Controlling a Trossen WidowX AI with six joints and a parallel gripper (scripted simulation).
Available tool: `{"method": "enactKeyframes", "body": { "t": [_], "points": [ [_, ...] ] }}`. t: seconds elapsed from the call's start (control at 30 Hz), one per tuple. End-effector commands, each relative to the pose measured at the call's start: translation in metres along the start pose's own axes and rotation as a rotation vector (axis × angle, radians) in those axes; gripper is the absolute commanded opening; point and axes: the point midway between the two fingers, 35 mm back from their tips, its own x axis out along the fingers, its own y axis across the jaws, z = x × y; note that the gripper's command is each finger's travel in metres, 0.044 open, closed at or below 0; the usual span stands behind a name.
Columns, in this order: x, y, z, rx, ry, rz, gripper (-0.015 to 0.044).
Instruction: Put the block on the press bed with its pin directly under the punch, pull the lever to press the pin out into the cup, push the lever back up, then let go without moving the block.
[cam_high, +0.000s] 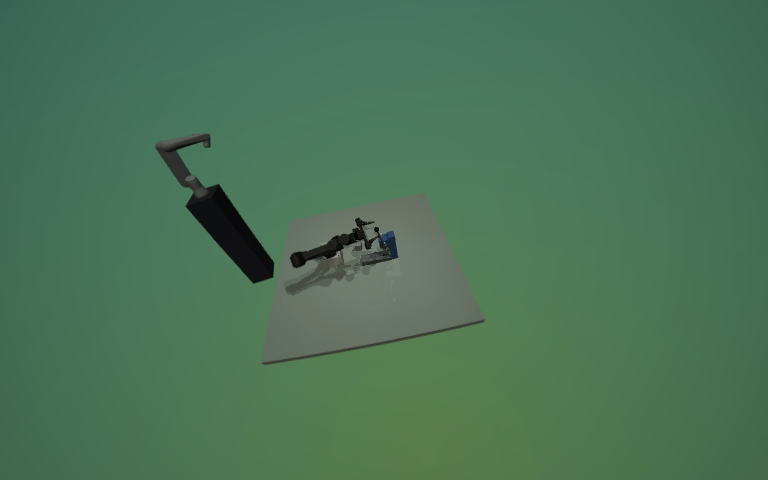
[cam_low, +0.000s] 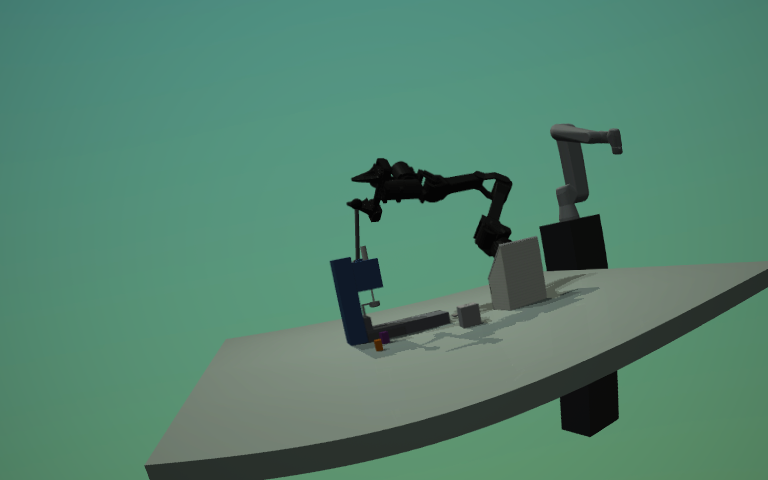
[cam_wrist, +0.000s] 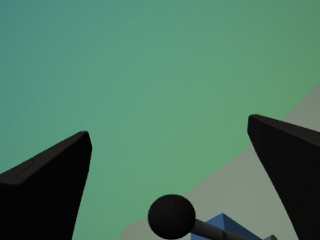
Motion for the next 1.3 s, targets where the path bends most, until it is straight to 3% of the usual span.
{"method": "enactKeyframes", "body": {
  "t": [0.0, 0.43, 0.57, 0.9, 1.27],
  "points": [
    [0.000, 0.001, 0.000, -0.001, 0.002, 0.003, 0.0426],
    [0.008, 0.108, -0.031, -0.004, 0.197, 0.358, 0.0440],
    [0.006, 0.125, -0.041, 0.020, 0.238, 0.393, 0.0440],
    [0.005, 0.128, -0.207, -0.356, 0.817, 0.332, 0.0440],
    [-0.082, 0.080, -0.346, -1.039, 1.508, 0.401, 0.0440]
  ]
}}
